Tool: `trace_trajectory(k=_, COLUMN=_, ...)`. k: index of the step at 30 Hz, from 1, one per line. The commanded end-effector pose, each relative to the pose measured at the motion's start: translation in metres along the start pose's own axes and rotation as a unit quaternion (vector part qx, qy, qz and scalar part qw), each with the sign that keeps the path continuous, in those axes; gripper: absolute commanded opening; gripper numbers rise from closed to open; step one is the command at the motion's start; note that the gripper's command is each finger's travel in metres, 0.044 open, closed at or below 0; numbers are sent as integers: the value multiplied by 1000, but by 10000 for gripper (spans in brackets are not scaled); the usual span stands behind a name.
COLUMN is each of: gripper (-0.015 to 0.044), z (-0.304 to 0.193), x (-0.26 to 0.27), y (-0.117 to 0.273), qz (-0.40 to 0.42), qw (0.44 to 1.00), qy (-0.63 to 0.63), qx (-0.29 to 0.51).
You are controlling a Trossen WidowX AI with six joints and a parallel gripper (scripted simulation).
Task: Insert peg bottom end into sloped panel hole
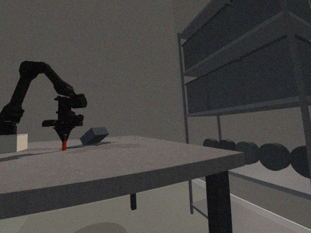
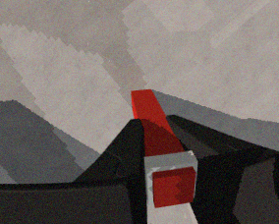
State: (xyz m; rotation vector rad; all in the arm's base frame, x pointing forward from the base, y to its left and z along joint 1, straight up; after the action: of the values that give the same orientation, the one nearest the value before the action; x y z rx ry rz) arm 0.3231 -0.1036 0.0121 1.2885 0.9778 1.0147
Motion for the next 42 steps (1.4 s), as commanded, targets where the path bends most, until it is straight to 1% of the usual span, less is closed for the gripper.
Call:
trace_trajectory(k=1, gripper=0, z=0, x=0, y=0, qz=0, qw=1000, qy=0, qx=0)
trace_trajectory(k=5, gripper=0, z=0, x=0, y=2, qz=0, qw=1000, qy=0, qx=0)
trace_trajectory(k=8, gripper=0, z=2, x=0, y=12, qz=0, qw=1000, qy=0, qx=0)
trace_trajectory(k=16, gripper=0, z=2, x=-1, y=54, qz=1, qw=1000, qy=-1, qx=3)
trace_trajectory(k=22, gripper=0, z=1, x=-1, y=79, qz=2, qw=1000, qy=-2, qx=4)
trace_trajectory(k=42, gripper=0, z=4, x=18, y=82, qz=-18, qw=998, qy=58, qx=-4)
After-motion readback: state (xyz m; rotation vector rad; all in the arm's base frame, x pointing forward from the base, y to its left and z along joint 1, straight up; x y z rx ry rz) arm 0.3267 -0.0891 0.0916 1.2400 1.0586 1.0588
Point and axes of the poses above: the point midway between the two fingers, 35 mm back from their tips, its own y axis back along the fingers, its own x axis across the jaws, z = x × y, the point moved 1 cm from there along y, back along the fingers, and after that the axes turned 12 degrees about y, right-handed, at the moved point
